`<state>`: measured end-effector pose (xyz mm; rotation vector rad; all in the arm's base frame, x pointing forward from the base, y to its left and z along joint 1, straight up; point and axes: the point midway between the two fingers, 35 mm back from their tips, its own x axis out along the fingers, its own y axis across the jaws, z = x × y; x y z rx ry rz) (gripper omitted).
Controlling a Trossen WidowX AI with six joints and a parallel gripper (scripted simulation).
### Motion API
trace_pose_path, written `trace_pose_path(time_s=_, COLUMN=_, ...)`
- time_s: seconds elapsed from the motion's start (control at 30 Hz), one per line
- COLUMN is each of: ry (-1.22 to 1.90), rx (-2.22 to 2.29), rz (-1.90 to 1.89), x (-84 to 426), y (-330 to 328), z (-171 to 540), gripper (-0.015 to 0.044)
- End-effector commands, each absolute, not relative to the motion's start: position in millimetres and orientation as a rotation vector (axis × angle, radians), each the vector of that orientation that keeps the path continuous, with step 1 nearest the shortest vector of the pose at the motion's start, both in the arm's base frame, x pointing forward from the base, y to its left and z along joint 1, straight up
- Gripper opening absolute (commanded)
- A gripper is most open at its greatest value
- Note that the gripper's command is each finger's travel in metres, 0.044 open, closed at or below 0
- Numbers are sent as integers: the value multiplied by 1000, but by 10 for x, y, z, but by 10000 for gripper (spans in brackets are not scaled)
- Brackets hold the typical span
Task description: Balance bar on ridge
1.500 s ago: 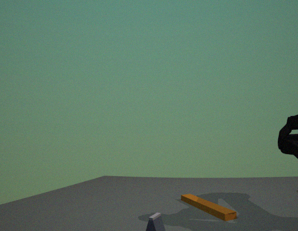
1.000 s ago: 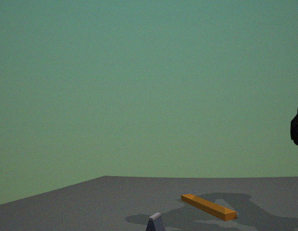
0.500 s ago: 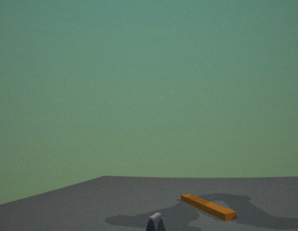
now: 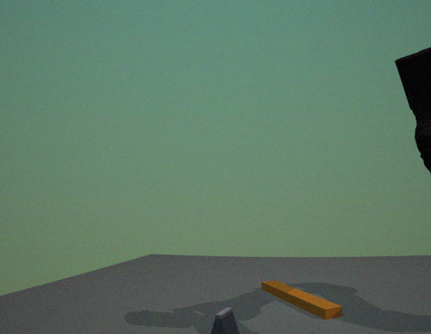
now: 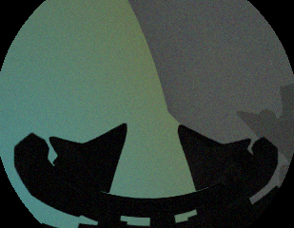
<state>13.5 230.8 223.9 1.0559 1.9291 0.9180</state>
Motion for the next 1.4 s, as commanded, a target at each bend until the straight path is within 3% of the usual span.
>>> trace_pose_path(time_s=0.0, ry=1857, rx=1075, rz=866, x=318, y=2337, z=2214, gripper=315)
trace_pose_path(time_s=0.67, ry=1534, rx=1133, rz=463, x=1387, y=2141, z=1953, gripper=315)
trace_pose_path(time_s=1.37, ry=1330, rx=1058, rz=37, x=2268, y=1404, z=1665, gripper=315)
